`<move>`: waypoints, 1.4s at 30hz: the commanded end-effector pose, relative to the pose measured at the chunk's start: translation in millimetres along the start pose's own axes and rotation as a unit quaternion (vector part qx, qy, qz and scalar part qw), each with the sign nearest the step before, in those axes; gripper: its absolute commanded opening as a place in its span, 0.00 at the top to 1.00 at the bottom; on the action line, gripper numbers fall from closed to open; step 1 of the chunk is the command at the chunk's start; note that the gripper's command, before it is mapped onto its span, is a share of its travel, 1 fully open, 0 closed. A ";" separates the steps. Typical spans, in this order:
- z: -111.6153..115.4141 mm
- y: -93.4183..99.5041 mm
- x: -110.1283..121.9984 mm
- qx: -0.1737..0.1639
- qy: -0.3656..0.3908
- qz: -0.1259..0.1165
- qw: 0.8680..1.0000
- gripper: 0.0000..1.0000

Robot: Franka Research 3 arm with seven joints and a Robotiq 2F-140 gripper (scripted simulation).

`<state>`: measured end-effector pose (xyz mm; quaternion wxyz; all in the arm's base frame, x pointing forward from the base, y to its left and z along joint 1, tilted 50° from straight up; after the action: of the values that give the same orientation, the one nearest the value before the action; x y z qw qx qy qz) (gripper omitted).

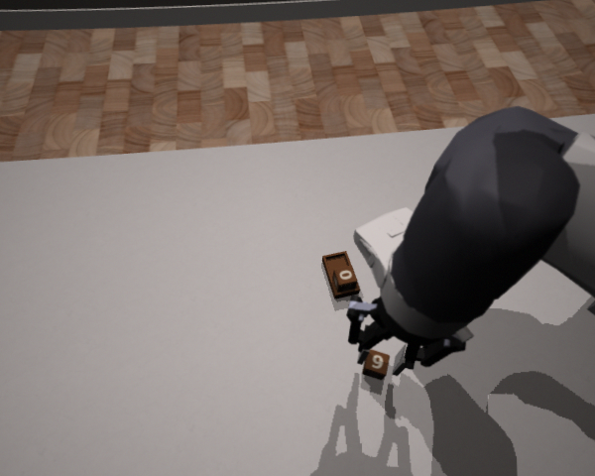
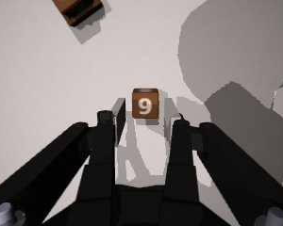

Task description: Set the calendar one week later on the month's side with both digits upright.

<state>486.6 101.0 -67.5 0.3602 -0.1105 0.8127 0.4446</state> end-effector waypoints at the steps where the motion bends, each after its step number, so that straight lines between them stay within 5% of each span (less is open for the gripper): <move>1: -0.8 -0.8 1.1 0.000 -0.001 0.000 1.000 0.71; 19: -0.8 0.7 1.1 0.000 -0.001 0.000 1.000 0.71; 42: -0.7 38.9 1.1 0.000 -0.001 0.000 1.000 0.71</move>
<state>467.7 126.1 -44.8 0.3567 -0.1149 0.8120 0.4474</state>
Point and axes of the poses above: the point where the finger pads meet when closed, its own y axis back along the fingers, its own x axis across the jaws, z = x × y, the point moved 1 cm from there along y, back along the fingers, and after that the axes turned 6 degrees about -y, right-handed, at the moved point
